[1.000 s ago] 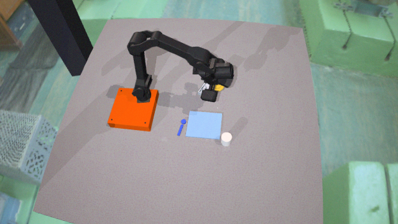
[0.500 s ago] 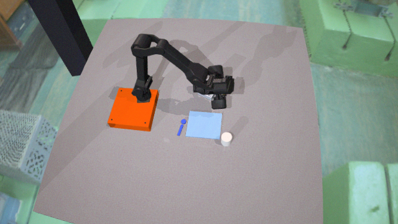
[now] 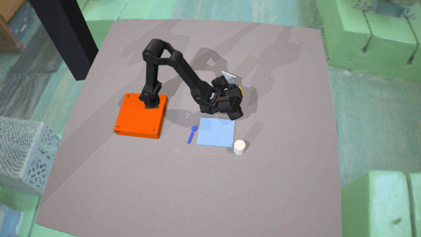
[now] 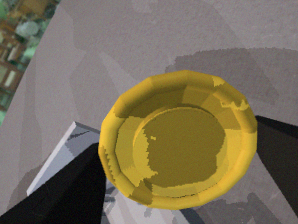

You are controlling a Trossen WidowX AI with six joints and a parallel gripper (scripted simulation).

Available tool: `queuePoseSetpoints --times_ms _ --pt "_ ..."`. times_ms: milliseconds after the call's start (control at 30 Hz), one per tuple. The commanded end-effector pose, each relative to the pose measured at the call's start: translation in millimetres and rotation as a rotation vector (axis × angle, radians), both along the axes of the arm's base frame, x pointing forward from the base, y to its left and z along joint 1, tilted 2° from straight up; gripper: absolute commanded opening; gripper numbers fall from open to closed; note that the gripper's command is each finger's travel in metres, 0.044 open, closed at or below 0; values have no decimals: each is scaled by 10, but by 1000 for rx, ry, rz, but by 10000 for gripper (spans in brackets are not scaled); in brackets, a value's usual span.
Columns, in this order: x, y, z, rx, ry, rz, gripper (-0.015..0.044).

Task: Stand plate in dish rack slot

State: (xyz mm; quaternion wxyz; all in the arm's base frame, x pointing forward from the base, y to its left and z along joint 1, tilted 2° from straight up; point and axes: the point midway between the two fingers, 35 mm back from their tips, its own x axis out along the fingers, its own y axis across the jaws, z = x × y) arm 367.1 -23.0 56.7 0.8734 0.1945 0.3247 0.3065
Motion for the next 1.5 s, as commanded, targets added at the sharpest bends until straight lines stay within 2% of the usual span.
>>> queuePoseSetpoints --times_ms 0,767,1467 --pt "-78 14 -46 13 -87 42 0" --pt "-767 146 39 -11 -736 289 0" --pt "-740 184 -70 -15 -736 298 0"
